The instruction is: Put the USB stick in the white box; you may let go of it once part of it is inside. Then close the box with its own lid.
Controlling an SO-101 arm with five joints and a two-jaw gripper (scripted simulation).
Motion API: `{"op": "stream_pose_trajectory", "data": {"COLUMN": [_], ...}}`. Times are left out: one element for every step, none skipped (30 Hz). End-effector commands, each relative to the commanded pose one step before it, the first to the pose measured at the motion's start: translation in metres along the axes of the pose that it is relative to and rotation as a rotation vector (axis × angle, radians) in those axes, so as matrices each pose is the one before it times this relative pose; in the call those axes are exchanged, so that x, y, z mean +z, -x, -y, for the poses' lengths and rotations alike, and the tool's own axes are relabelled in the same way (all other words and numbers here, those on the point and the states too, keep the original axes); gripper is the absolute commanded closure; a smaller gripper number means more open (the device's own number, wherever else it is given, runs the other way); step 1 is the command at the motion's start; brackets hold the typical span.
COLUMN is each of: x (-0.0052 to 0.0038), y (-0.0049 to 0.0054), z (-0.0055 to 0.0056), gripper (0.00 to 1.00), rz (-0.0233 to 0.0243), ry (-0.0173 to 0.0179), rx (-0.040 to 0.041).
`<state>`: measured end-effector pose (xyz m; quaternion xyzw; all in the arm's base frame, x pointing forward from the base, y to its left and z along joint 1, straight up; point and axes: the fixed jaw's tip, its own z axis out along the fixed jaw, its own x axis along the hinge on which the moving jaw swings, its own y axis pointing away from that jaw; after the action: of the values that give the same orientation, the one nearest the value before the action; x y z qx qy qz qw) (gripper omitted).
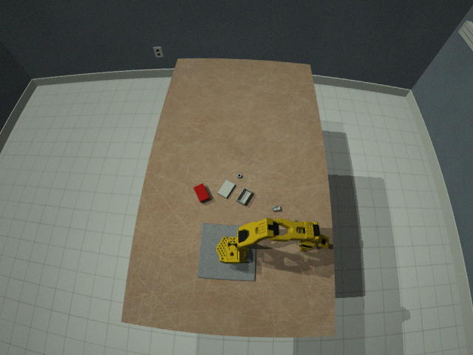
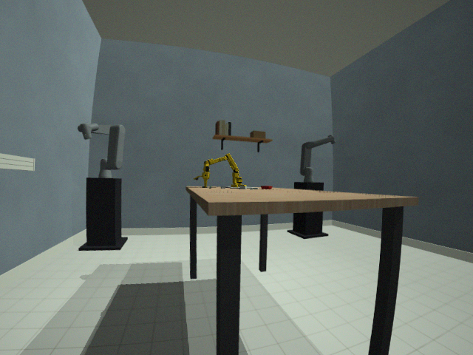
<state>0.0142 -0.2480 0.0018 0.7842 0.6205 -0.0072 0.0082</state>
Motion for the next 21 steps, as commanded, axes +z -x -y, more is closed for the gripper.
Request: {"op": "stream_pose_trajectory", "data": {"x": [0.004173,0.0,-0.000001,0.0,0.0,0.0,0.0,0.0,0.0,0.0,0.0,0.0,0.0,0.0,0.0,0.0,0.0,0.0,0.0,-0.000002,0.0], "y": [-0.00272,0.0,0.0,0.0,0.0,0.0,0.0,0.0,0.0,0.0,0.0,0.0,0.0,0.0,0.0,0.0,0.0,0.0,0.0,-0.00001,0.0], "z": [-0.00097,0.0,0.0,0.0,0.0,0.0,0.0,0.0,0.0,0.0,0.0,0.0,0.0,0.0,0.0,0.0,0.0,0.0,0.0,0.0,0.0], "gripper": [0.8,0.8,0.8,0.8,0.8,0.81,0.81,0.81,0.81,0.82,0.82,0.83,0.83,0.84,0.85,0.86,0.86,0.86,0.86,0.87,0.88], "rz": [-0.01715,0.0,-0.00002,0.0,0.0,0.0,0.0,0.0,0.0,0.0,0.0,0.0,0.0,0.0,0.0,0.0,0.0,0.0,0.0,0.00003,0.0], "ry": [-0.00272,0.0,0.00001,0.0,0.0,0.0,0.0,0.0,0.0,0.0,0.0,0.0,0.0,0.0,0.0,0.0,0.0,0.0,0.0,0.0,0.0], "rx": [-0.00312,0.0,0.0,0.0,0.0,0.0,0.0,0.0,0.0,0.0,0.0,0.0,0.0,0.0,0.0,0.0,0.0,0.0,0.0,0.0,0.0]}}
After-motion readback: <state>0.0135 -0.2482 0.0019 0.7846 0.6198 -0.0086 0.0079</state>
